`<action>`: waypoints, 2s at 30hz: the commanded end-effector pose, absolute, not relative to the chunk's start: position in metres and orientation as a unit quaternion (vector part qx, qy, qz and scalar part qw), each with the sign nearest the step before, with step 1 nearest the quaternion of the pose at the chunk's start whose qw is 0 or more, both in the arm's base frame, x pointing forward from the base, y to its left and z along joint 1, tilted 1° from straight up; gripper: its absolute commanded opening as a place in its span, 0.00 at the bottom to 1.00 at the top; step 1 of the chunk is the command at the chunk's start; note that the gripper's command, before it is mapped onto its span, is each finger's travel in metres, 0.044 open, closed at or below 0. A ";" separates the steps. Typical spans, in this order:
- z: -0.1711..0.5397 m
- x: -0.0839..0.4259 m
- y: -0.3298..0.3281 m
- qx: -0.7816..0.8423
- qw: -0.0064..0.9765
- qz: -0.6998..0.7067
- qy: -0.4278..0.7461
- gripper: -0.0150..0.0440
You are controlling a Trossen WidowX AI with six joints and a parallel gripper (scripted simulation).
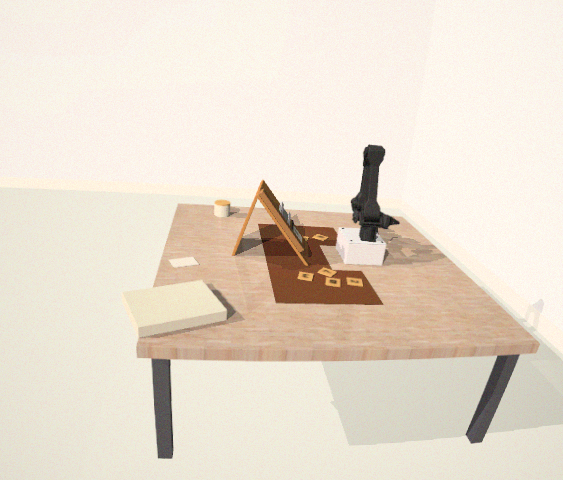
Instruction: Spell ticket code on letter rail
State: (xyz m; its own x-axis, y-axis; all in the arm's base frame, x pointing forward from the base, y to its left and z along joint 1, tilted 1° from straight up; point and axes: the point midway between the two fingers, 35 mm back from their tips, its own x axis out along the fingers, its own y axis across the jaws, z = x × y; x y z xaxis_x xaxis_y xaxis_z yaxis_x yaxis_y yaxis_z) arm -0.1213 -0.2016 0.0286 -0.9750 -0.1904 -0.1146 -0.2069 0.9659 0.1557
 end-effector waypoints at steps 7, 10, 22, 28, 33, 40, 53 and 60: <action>0.042 -0.103 -0.246 -0.157 0.124 -0.025 0.979 1.00; 0.041 -0.089 -0.253 -0.189 0.168 -0.067 0.965 1.00; 0.044 0.058 -0.251 -0.297 0.579 -0.269 0.710 1.00; 0.054 0.131 -0.207 -0.250 0.762 -0.250 0.542 1.00; 0.059 0.170 -0.149 -0.166 0.870 -0.175 0.429 1.00; 0.068 0.192 -0.055 -0.008 0.948 -0.017 0.317 1.00; 0.069 0.192 -0.052 -0.004 0.949 -0.013 0.315 1.00; 0.091 0.198 -0.049 -0.082 0.941 0.036 0.326 1.00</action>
